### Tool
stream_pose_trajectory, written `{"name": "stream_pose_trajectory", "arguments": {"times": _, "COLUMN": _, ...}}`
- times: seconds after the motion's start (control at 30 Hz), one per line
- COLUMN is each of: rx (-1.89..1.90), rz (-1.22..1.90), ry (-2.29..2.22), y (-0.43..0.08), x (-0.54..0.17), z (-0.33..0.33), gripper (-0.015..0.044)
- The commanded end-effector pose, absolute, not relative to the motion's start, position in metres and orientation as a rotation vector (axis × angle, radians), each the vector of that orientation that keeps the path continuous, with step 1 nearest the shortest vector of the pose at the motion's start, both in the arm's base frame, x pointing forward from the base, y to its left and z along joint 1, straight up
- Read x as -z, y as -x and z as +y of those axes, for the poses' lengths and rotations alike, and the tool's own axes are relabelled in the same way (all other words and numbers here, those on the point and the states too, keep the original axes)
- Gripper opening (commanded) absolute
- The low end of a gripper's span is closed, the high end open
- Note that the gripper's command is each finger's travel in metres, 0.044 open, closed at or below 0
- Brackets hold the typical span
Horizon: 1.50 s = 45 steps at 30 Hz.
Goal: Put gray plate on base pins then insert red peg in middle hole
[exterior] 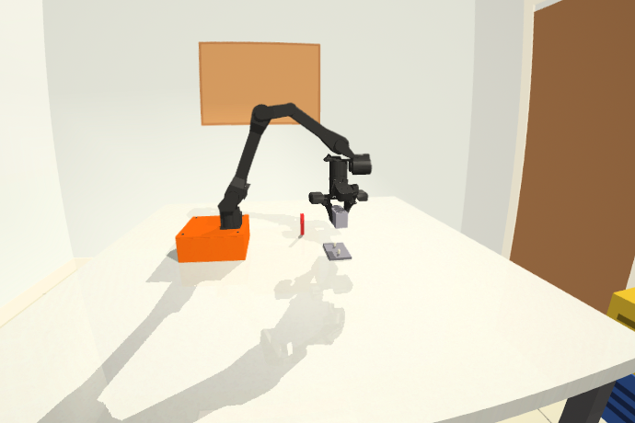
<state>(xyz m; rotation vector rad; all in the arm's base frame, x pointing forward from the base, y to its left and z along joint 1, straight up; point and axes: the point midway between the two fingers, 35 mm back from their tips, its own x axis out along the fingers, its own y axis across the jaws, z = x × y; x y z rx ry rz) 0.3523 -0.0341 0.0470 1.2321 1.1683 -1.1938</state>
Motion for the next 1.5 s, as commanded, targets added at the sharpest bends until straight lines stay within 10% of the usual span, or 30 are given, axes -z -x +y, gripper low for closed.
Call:
{"name": "stream_pose_trajectory", "arguments": {"times": 0.0, "rx": 1.205, "rz": 1.171, "ry": -1.232, "y": -0.348, "x": -0.038, "z": -0.046, "gripper": 0.0}}
{"name": "stream_pose_trajectory", "arguments": {"times": 1.47, "rx": 1.229, "rz": 1.156, "ry": -1.251, "y": -0.338, "x": -0.002, "z": -0.079, "gripper": 0.0}}
